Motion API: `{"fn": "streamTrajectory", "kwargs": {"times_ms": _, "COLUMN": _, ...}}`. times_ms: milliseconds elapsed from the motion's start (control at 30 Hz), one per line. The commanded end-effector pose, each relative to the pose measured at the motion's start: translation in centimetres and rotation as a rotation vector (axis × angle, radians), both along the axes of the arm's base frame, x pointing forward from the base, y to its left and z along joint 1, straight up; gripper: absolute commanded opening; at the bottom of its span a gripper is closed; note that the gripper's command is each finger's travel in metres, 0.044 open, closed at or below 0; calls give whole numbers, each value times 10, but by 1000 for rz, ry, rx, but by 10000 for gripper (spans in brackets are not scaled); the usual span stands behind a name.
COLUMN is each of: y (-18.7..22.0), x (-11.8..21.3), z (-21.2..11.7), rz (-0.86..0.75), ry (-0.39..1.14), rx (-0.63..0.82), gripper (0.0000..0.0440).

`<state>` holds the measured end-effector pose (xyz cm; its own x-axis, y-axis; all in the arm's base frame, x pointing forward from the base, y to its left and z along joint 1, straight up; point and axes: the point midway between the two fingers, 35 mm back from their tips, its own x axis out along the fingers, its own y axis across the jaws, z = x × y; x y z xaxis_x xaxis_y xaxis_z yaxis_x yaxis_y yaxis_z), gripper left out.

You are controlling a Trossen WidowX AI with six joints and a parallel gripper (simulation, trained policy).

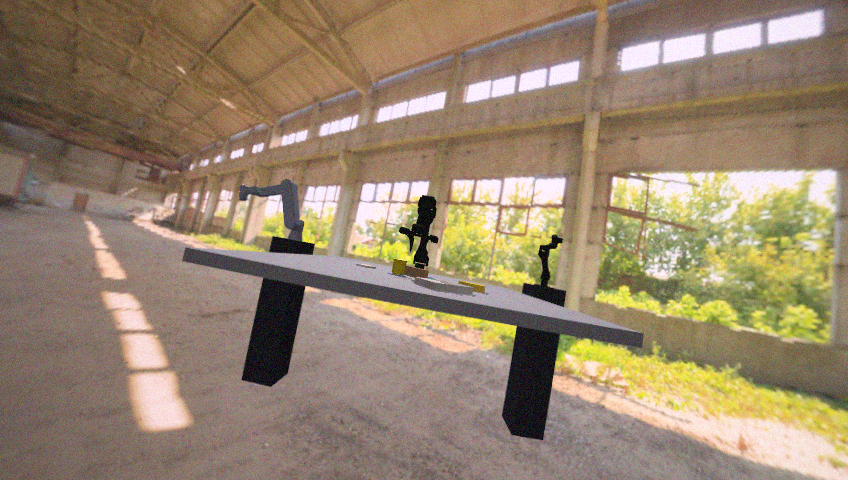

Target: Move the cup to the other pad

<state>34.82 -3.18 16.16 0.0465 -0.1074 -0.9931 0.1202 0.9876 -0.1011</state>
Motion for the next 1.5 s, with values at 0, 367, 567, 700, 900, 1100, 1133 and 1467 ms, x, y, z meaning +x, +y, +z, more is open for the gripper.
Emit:
{"fn": "streamTrajectory", "kwargs": {"times_ms": 0, "y": -7, "x": -1, "z": -9, "rz": 12, "ry": 25, "rx": -5, "gripper": 149}}
{"fn": "streamTrajectory", "kwargs": {"times_ms": 367, "y": -24, "x": -3, "z": -46, "rz": 58, "ry": 93, "rx": -3, "gripper": 177}}
{"fn": "streamTrajectory", "kwargs": {"times_ms": 567, "y": -29, "x": -5, "z": -71, "rz": 103, "ry": 128, "rx": 7, "gripper": 186}}
{"fn": "streamTrajectory", "kwargs": {"times_ms": 700, "y": -30, "x": -7, "z": -88, "rz": 148, "ry": 148, "rx": 20, "gripper": 189}}
{"fn": "streamTrajectory", "kwargs": {"times_ms": 900, "y": -32, "x": -9, "z": -99, "rz": 233, "ry": 164, "rx": 26, "gripper": 86}}
{"fn": "streamTrajectory", "kwargs": {"times_ms": 1100, "y": -33, "x": -13, "z": -94, "rz": 304, "ry": 179, "rx": 32, "gripper": 12}}
{"fn": "streamTrajectory", "kwargs": {"times_ms": 1133, "y": -33, "x": -13, "z": -92, "rz": 314, "ry": 179, "rx": 33, "gripper": 16}}
{"fn": "streamTrajectory", "kwargs": {"times_ms": 1467, "y": -22, "x": -21, "z": -61, "rz": 383, "ry": 170, "rx": 48, "gripper": 28}}
